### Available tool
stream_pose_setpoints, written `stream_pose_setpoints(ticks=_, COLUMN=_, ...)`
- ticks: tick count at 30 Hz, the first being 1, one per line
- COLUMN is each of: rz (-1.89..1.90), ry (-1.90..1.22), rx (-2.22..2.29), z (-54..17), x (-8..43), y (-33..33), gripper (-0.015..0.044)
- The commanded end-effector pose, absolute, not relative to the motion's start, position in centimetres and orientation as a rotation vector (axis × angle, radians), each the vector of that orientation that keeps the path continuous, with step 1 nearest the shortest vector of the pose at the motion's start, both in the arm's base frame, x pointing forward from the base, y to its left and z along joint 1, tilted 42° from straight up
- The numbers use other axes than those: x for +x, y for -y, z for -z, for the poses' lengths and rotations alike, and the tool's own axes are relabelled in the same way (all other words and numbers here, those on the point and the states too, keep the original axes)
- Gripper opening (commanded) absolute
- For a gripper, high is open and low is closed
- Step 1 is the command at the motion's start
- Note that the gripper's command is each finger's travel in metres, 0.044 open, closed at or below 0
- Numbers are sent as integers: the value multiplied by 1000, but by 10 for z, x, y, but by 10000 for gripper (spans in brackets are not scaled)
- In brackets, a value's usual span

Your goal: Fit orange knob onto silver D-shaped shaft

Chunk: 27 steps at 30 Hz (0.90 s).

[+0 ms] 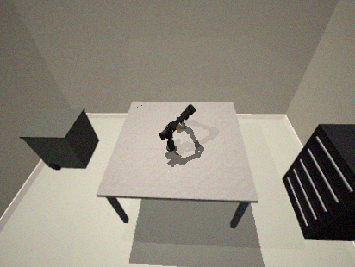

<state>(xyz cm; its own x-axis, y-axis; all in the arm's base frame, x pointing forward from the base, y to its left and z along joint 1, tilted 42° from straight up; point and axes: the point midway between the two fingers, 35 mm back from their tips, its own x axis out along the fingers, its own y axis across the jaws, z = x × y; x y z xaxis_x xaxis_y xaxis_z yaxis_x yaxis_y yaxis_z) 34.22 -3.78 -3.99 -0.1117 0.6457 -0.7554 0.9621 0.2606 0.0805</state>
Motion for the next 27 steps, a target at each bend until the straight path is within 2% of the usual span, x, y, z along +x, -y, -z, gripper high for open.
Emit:
stream_pose_setpoints(ticks=1, rz=577, ry=-1834, rx=1468, z=37, x=345, y=41, gripper=0)
stream_pose_setpoints(ticks=9, rz=789, ry=-1817, rx=1602, z=37, x=347, y=42, gripper=0)
stream_pose_setpoints(ticks=27, rz=789, ry=-1817, rx=1603, z=43, x=348, y=39, gripper=0)
